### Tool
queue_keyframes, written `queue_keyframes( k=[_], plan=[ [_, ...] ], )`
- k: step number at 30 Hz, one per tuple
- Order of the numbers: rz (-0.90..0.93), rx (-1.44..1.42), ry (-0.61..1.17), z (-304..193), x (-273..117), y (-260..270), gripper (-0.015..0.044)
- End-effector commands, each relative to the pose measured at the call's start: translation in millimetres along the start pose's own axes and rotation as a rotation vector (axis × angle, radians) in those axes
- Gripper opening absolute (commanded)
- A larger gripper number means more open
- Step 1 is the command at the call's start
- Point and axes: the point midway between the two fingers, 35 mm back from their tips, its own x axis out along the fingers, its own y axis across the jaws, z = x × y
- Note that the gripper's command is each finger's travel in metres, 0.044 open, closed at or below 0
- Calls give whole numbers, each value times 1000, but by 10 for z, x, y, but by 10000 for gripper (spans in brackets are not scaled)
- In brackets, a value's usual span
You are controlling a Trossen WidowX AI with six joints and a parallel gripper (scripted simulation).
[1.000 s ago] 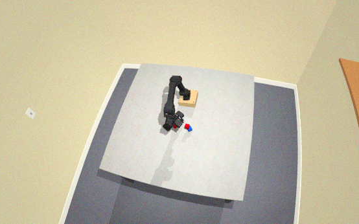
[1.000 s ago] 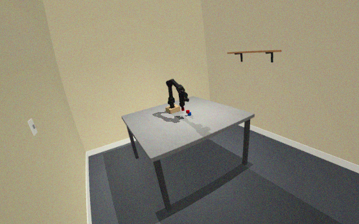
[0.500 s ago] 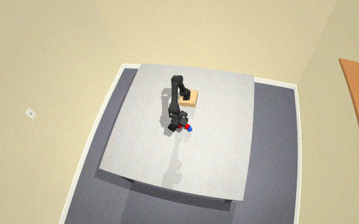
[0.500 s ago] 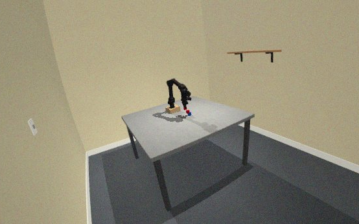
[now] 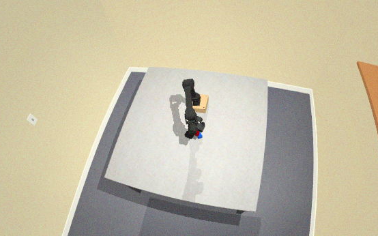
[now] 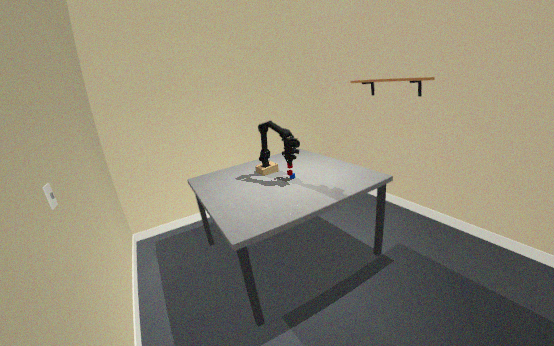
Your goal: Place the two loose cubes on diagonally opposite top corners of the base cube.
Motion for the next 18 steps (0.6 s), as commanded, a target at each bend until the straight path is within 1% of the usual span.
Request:
queue_keyframes(
  k=[1, 13, 18],
  plan=[
    [2, -46, -3, 99, 15, 72, 105],
    [3, -181, -4, 393, 50, 311, 105],
    [4, -185, -6, 407, 96, 326, 105]
  ],
)
